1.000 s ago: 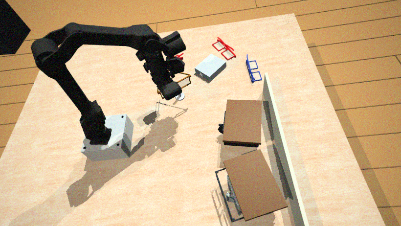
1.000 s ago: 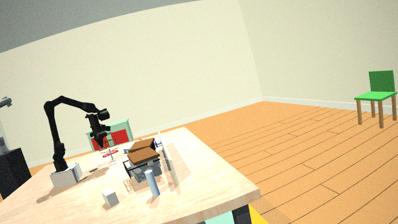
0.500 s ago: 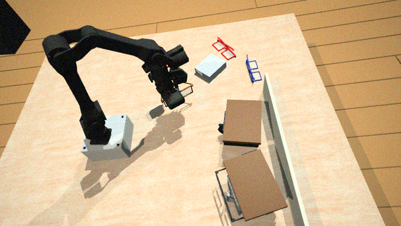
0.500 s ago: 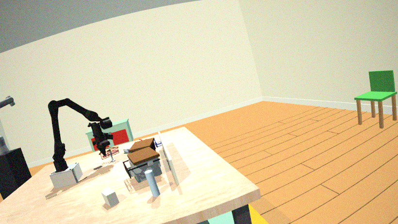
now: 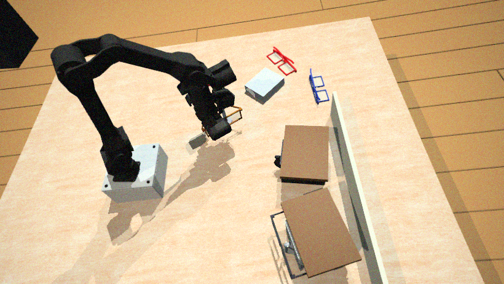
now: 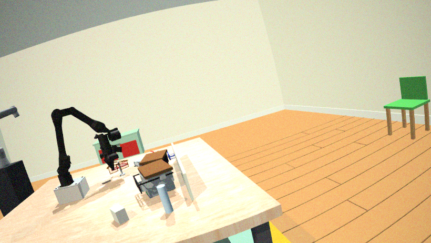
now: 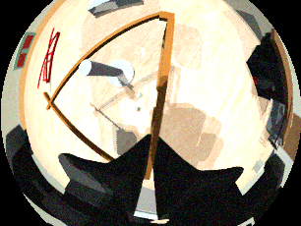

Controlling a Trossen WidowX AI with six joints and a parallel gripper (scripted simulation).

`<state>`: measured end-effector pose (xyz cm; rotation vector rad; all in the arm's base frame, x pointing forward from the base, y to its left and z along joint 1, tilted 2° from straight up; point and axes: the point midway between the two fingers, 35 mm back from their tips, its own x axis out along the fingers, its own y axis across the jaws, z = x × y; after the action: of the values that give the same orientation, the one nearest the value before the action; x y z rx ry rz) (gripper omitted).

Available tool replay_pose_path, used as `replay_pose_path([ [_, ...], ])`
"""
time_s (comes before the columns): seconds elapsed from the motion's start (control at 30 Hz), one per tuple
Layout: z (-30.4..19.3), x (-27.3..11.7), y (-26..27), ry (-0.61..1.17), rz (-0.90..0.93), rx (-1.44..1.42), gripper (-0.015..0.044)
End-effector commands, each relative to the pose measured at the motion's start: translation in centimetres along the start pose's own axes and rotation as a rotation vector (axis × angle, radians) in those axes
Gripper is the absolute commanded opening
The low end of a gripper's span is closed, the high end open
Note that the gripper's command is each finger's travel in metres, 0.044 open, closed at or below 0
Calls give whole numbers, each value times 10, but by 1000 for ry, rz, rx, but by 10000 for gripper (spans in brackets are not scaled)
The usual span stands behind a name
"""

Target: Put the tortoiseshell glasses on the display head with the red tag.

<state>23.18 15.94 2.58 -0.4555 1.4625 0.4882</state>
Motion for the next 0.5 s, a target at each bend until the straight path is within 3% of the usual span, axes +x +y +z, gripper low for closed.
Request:
replay_pose_path([
  [0.0, -3, 1, -2, 3, -5, -1, 0],
  [0.47, -11, 1, -8, 4, -6, -1, 0],
])
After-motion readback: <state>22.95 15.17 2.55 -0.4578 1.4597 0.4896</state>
